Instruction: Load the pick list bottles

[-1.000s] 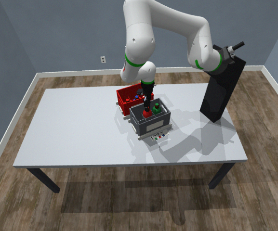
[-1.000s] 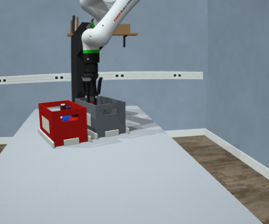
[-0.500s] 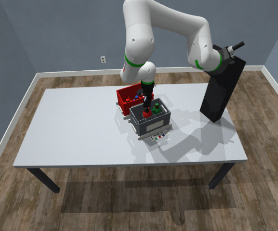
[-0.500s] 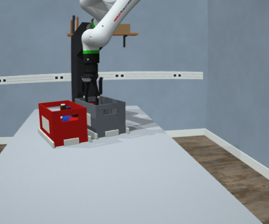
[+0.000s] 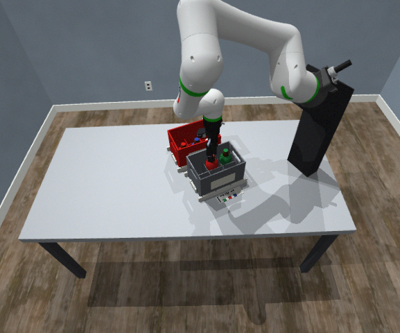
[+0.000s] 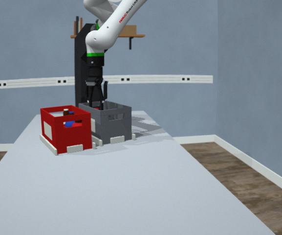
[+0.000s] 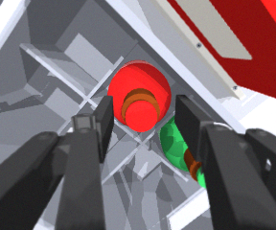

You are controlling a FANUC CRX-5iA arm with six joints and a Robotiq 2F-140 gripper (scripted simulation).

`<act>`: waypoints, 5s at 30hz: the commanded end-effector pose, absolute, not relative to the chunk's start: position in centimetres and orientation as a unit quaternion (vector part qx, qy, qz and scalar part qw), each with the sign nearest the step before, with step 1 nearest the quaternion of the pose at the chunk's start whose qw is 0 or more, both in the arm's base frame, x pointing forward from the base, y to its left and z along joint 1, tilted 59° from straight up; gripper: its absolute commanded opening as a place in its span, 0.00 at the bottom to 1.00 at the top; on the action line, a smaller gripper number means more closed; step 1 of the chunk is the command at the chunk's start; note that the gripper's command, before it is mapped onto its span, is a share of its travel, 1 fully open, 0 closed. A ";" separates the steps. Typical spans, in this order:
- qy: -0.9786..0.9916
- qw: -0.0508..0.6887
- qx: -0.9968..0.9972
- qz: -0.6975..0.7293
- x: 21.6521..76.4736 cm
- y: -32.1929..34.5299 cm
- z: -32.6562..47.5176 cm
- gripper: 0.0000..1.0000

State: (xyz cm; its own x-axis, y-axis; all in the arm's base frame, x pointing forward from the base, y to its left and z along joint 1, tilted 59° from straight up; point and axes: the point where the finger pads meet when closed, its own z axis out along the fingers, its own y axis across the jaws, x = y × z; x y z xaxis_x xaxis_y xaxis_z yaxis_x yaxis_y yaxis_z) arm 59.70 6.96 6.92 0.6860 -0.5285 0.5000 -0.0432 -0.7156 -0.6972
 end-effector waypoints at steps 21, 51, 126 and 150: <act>0.167 0.338 -0.854 -0.360 56.0 4.6 9.6 0.44; 0.167 0.338 -0.854 -0.360 56.6 0.4 13.3 0.44; 0.167 0.337 -0.854 -0.360 69.1 -7.2 17.3 0.44; 0.168 0.337 -0.854 -0.360 71.0 -6.0 15.9 0.44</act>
